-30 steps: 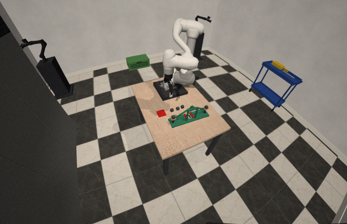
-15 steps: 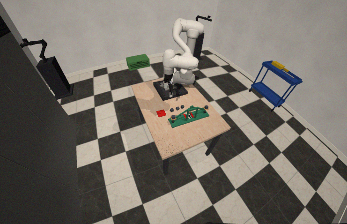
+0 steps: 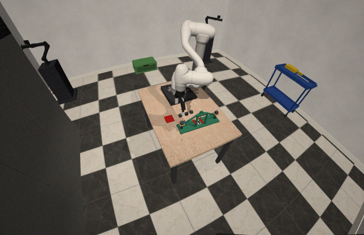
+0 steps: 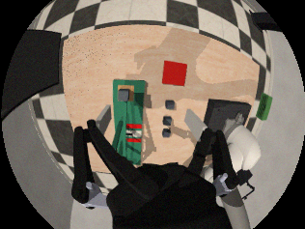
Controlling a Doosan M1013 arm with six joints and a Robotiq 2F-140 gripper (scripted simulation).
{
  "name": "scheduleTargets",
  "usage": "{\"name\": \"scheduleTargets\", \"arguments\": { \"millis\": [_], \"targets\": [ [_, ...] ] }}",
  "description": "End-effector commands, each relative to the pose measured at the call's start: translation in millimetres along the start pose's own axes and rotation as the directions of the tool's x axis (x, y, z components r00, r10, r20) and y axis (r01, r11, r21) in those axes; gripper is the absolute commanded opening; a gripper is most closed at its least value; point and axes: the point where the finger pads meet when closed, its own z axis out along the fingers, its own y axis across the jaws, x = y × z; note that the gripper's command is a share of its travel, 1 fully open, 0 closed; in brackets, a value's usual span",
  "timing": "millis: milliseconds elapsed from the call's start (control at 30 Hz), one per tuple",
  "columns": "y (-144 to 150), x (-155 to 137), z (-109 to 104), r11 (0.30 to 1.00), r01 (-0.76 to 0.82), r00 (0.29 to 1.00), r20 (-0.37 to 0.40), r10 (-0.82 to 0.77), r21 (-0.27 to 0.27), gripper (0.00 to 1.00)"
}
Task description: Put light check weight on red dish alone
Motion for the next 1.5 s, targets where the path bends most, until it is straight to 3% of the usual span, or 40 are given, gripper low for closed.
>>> {"name": "scheduleTargets", "arguments": {
  "millis": [0, 33, 133, 167, 1467],
  "targets": [
    [-43.4, -2.8, 20.9, 1.0, 0.0, 1.0, -0.001, 0.0, 0.004, 1.0],
    [-57.8, -4.6, 30.4, 1.0, 0.0, 1.0, -0.001, 0.0, 0.004, 1.0],
    [-65.4, -5.7, 35.7, 1.0, 0.0, 1.0, -0.001, 0.0, 0.004, 1.0],
    [-65.4, -5.7, 35.7, 1.0, 0.0, 1.0, -0.001, 0.0, 0.004, 0.35],
    [-65.4, -5.7, 36.1, 1.0, 0.0, 1.0, -0.001, 0.0, 0.004, 0.35]
  ]
}}
